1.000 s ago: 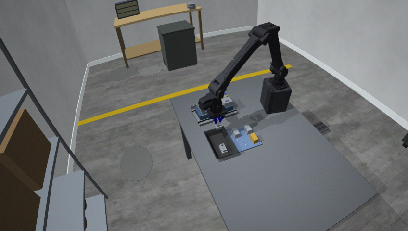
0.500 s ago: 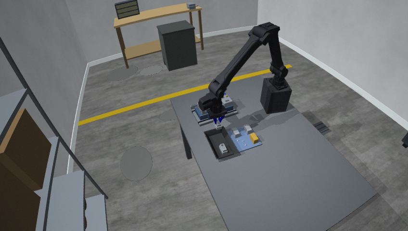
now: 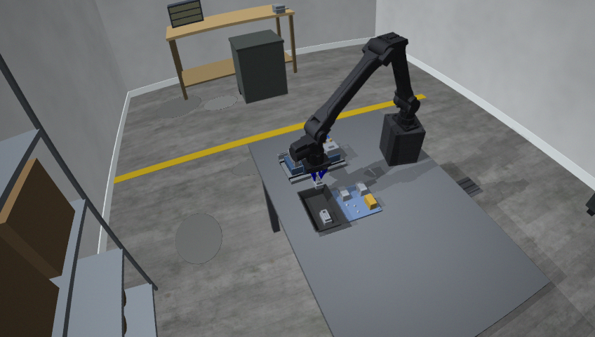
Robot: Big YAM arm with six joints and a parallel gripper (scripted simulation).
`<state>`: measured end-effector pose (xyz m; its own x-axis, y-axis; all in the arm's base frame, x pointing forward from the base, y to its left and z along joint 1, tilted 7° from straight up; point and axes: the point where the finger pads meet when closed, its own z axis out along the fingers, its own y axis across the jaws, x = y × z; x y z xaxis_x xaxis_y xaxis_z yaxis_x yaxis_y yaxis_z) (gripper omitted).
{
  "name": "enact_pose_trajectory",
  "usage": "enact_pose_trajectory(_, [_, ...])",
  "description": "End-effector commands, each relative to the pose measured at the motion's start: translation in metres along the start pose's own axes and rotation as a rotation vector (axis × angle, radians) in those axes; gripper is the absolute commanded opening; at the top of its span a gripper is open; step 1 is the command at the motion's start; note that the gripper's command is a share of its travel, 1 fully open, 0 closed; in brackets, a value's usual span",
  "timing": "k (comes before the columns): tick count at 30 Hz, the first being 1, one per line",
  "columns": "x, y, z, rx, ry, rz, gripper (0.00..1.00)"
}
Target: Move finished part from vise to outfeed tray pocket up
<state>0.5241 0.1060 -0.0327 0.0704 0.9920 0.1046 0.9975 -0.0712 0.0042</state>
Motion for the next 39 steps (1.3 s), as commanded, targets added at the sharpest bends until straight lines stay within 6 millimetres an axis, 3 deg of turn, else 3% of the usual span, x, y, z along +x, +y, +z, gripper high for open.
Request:
enact_pose_trajectory(1, [0.004, 0.037, -0.043, -0.097, 0.021, 0.007, 0.0])
enact_pose_trajectory(18, [0.004, 0.039, -0.042, -0.1, 0.022, 0.006, 0.0])
enact_pose_trajectory(39, [0.001, 0.038, -0.027, -0.063, 0.013, 0.001, 0.0])
